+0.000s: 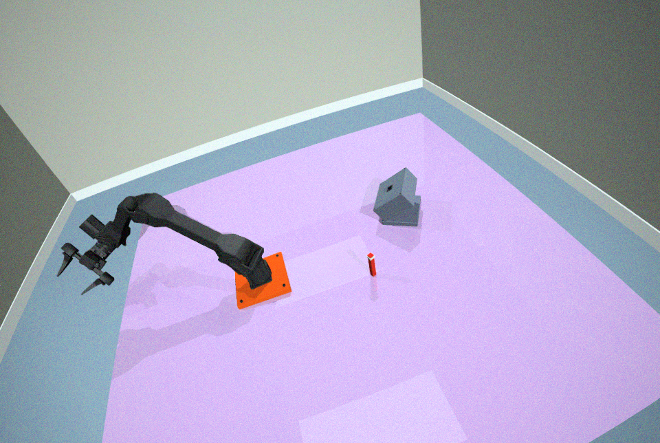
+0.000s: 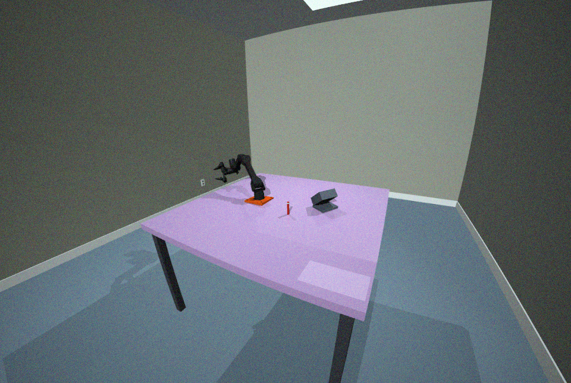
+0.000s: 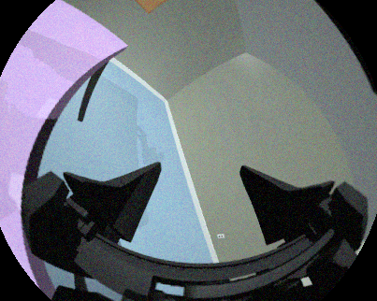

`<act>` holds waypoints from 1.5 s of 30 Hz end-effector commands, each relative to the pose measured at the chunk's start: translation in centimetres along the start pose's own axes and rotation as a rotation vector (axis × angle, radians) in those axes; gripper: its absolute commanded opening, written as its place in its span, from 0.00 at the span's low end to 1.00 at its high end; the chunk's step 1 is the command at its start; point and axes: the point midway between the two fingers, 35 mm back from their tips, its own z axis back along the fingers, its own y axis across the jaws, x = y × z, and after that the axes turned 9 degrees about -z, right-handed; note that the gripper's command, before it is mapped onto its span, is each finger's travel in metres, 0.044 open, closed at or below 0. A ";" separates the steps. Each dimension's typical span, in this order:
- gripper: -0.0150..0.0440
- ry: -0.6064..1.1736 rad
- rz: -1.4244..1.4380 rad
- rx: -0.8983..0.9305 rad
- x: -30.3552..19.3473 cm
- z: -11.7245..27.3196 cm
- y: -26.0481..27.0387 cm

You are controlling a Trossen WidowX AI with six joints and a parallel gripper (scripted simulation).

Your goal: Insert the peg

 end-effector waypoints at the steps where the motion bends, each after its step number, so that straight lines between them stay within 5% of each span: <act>1: 1.00 0.050 -0.110 -0.013 -1.5 2.4 0.5; 45: 1.00 0.562 -0.996 -0.548 -10.7 33.2 0.5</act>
